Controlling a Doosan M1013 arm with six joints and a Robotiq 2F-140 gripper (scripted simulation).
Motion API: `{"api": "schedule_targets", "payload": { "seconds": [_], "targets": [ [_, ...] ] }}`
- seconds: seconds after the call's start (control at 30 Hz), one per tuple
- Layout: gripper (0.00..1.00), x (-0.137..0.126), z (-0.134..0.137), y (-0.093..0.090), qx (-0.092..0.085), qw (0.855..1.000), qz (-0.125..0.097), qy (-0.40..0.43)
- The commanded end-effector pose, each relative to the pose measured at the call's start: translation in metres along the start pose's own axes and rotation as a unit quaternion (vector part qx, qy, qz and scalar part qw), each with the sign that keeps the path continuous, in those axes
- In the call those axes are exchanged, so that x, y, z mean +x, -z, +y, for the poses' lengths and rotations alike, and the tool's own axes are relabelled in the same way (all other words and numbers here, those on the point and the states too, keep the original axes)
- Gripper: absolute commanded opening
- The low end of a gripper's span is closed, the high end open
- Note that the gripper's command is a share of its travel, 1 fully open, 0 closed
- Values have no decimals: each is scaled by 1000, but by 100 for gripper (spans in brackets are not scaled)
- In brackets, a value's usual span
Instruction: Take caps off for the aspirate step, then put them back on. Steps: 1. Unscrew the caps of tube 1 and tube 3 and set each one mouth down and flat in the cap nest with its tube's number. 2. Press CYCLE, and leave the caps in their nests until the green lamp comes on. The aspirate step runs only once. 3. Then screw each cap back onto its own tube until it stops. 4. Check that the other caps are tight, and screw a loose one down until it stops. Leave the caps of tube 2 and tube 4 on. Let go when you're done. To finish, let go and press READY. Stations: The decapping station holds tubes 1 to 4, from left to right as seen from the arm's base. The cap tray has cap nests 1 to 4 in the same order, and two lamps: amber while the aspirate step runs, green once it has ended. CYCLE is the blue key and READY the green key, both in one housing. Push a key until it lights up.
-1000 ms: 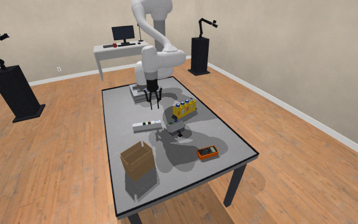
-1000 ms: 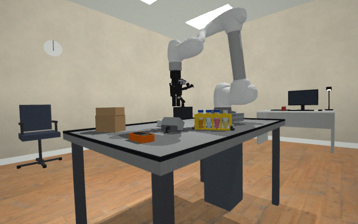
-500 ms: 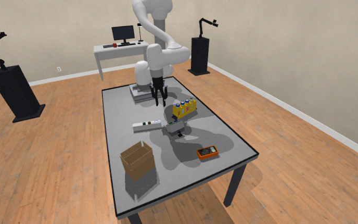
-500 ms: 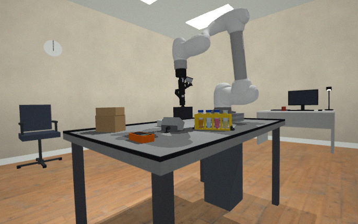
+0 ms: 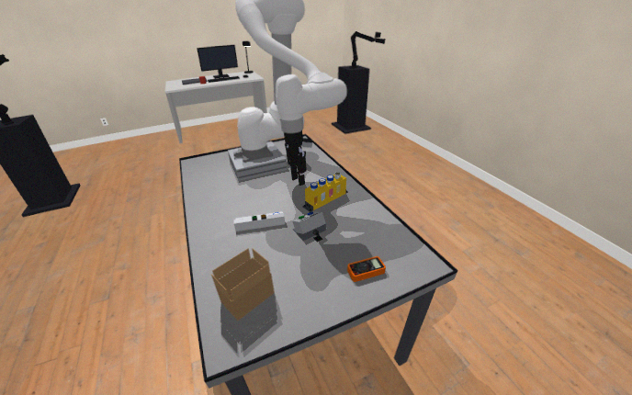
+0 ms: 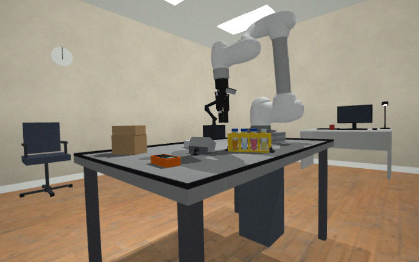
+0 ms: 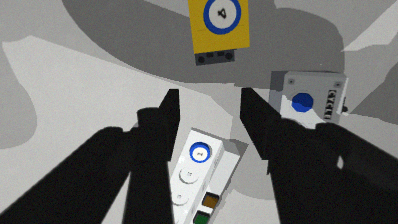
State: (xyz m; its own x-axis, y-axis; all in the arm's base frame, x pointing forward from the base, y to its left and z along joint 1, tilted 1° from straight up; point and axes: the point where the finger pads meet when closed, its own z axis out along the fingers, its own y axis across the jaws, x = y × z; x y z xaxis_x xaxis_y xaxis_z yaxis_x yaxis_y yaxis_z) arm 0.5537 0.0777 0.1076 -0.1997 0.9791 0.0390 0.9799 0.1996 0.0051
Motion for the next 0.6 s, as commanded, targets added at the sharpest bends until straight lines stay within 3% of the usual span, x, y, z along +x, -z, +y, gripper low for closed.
{"api": "schedule_targets", "payload": {
  "seconds": [0.0,0.13,0.43,0.57],
  "targets": [
    [41,24,2,-1,4,990,-22,-137],
    [41,50,4,-2,2,977,-23,-210],
    [41,116,8,-5,2,977,-23,-210],
    [41,128,9,-5,2,977,-23,-210]
  ]
}}
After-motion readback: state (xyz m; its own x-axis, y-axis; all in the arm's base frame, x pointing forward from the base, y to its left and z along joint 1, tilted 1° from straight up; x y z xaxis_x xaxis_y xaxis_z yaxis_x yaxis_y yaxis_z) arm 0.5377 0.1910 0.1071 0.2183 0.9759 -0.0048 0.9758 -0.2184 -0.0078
